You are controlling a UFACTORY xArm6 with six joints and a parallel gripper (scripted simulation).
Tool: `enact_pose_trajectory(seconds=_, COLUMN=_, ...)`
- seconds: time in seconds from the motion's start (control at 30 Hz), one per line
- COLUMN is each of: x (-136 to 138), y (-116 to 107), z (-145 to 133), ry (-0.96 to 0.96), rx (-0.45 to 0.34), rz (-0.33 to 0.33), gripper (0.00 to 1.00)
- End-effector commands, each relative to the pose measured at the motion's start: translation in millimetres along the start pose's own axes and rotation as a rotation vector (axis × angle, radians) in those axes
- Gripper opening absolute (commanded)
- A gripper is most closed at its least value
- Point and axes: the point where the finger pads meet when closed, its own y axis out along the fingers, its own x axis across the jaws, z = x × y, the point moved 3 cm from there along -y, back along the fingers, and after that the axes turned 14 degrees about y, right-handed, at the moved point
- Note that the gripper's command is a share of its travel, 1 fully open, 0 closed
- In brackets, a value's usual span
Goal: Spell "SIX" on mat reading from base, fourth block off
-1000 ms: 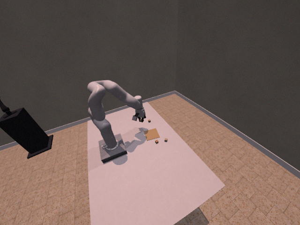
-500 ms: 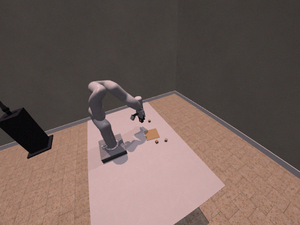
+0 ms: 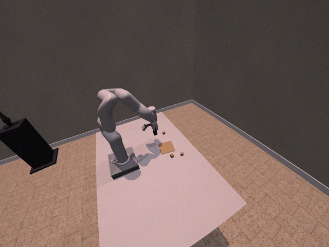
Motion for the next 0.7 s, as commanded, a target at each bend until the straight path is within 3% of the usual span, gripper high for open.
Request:
enact_pose_trajectory(seconds=0.0, x=1.0, y=1.0, z=-0.8, ry=0.138, rx=-0.012, rz=0.007, gripper=0.21)
enact_pose_trajectory(seconds=0.67, x=0.3, y=9.9, z=-0.7, ry=0.666, rx=-0.013, rz=0.003, gripper=0.21)
